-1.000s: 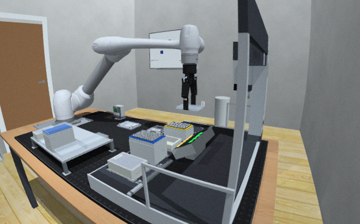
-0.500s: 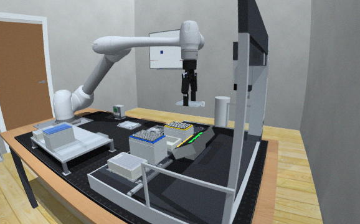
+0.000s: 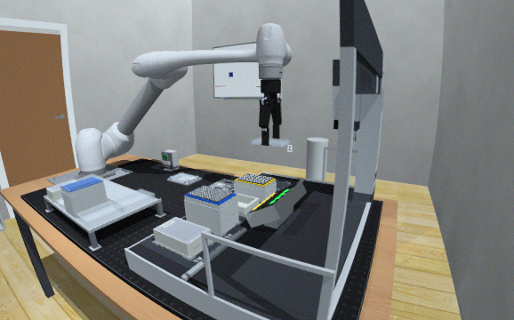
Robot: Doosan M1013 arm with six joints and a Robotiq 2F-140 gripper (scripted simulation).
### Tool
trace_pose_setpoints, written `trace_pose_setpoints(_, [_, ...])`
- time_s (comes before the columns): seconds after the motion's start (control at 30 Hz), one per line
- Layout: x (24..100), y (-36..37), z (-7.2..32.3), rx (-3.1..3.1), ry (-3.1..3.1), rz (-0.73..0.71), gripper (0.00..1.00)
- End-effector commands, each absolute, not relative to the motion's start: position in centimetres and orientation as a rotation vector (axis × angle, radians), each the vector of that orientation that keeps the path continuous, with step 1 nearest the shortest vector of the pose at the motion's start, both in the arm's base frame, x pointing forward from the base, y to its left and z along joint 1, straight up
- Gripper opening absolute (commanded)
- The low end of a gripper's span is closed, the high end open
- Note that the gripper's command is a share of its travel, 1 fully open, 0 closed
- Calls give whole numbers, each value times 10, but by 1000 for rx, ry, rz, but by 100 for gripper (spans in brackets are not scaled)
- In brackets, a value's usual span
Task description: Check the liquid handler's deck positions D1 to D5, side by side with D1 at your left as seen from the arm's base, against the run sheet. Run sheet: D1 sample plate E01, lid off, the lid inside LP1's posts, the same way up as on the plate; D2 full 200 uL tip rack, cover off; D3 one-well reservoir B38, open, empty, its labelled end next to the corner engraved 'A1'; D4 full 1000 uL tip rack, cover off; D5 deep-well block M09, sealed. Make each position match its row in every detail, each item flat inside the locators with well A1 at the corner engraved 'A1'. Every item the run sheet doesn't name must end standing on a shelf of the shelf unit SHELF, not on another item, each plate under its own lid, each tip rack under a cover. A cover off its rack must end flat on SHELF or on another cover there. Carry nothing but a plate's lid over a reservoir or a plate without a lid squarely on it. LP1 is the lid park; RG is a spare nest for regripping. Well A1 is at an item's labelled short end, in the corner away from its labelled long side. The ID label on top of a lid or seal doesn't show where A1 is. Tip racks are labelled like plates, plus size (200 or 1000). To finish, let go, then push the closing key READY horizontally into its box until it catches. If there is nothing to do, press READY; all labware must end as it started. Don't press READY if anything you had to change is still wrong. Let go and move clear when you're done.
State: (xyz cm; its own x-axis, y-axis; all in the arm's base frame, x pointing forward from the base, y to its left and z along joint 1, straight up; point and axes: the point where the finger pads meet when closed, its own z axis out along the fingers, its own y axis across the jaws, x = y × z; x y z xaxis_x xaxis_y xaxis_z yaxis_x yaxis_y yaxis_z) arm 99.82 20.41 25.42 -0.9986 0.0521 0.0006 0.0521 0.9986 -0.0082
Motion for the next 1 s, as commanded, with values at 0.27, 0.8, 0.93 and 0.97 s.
trace_pose_setpoints(0.27, [998, 204, 273, -82, -3141, 12, 10])
trace_pose_setpoints(0.8, [998, 205, 296, -82, -3141, 12, 10])
trace_pose_setpoints(0.93, [998, 205, 303, -82, -3141, 12, 10])
trace_pose_setpoints(0.97, [998, 205, 305, -82, -3141, 12, 10])
